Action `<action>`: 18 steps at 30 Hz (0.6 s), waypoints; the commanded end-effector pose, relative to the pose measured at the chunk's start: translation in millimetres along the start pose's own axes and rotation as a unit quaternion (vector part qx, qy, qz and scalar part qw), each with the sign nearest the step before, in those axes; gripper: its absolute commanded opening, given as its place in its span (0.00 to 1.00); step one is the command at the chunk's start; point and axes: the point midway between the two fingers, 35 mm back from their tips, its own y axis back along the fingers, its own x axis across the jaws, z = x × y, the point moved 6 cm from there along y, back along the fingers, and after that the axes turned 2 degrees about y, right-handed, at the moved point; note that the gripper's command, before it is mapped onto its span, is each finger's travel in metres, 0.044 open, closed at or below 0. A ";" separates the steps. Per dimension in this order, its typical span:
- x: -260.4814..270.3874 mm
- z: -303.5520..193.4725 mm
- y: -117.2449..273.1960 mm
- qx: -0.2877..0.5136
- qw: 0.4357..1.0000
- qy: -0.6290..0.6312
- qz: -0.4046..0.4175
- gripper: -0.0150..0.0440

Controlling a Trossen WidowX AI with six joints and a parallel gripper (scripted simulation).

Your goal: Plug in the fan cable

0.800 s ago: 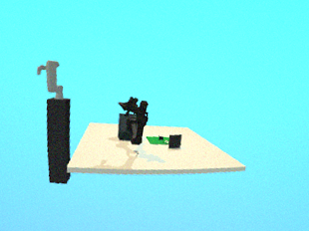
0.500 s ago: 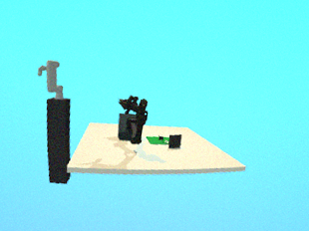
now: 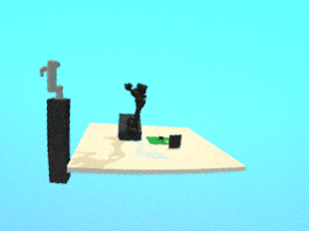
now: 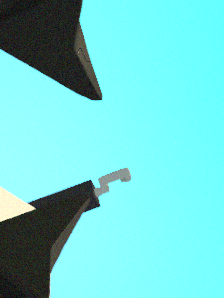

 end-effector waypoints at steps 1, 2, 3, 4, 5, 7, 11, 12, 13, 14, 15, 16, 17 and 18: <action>-46.4 35.9 -28.1 -0.019 0.987 0.105 -0.124 1.00; -54.0 41.1 -31.1 -0.019 0.982 0.119 -0.143 1.00; -61.9 46.2 -33.8 -0.018 0.977 0.134 -0.163 1.00; -70.1 51.2 -36.3 -0.016 0.972 0.148 -0.182 1.00; -78.6 56.1 -38.5 -0.013 0.966 0.163 -0.202 1.00; -96.2 65.3 -42.1 -0.003 0.952 0.191 -0.240 1.00; -133.3 80.6 -45.5 0.031 0.918 0.242 -0.314 1.00; -143.1 83.4 -45.6 0.043 0.908 0.252 -0.332 1.00; -153.1 86.0 -45.4 0.056 0.898 0.262 -0.349 1.00; -163.3 88.4 -44.9 0.071 0.887 0.272 -0.366 1.00; -173.5 90.4 -44.2 0.086 0.876 0.282 -0.382 1.00; -183.7 92.2 -43.1 0.103 0.864 0.291 -0.398 1.00; -194.0 93.7 -41.7 0.121 0.852 0.300 -0.412 1.00; -204.4 94.8 -40.0 0.140 0.839 0.308 -0.425 1.00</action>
